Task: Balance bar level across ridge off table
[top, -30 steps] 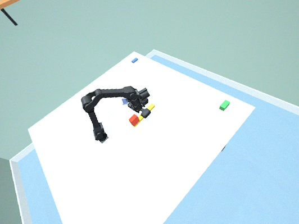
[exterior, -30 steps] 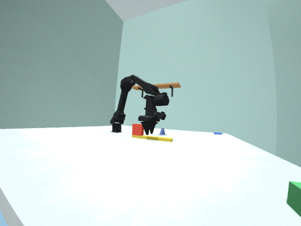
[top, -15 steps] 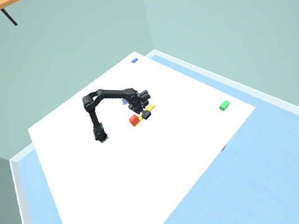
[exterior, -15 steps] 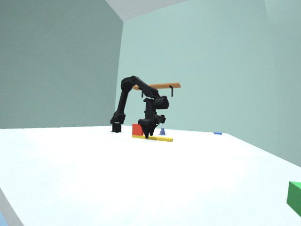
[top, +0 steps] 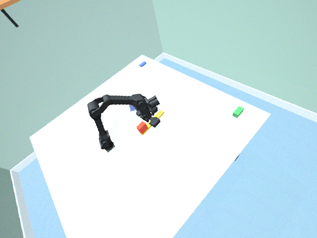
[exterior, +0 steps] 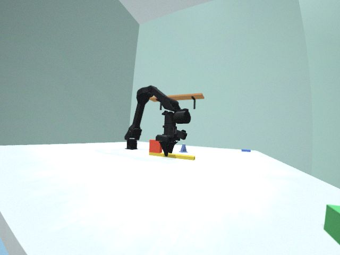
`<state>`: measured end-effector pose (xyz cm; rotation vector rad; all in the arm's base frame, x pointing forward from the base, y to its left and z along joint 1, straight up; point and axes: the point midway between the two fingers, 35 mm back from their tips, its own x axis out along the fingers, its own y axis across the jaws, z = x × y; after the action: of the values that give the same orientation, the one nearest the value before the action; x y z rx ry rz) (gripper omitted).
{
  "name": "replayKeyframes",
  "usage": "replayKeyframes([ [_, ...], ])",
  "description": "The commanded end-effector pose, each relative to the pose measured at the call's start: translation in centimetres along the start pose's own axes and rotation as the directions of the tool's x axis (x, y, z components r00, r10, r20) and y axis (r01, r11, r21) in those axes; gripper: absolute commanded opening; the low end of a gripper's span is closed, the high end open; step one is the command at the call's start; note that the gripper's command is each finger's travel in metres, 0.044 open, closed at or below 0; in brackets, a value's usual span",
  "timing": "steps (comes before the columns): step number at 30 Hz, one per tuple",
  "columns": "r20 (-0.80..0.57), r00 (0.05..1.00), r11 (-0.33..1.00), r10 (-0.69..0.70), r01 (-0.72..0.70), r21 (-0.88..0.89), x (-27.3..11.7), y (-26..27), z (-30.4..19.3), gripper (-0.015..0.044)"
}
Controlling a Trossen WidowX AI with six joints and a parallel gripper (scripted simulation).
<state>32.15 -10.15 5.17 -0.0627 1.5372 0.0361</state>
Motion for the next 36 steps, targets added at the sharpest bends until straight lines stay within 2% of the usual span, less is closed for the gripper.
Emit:
replayKeyframes([
  [1,0.0,1.0,1.0,0.001,-0.001,0.0,0.0,0.0,0.0,0.0157],
  [9,0.0,1.0,1.0,0.001,-0.001,0.0,0.0,0.0,0.0,0.0104],
  [13,0.0,1.0,1.0,0.001,-0.001,0.0,-0.6,0.0,0.1,0.0],
  [36,0.001,1.0,1.0,0.003,-0.003,-0.002,-6.5,-0.2,0.5,0.0],
])
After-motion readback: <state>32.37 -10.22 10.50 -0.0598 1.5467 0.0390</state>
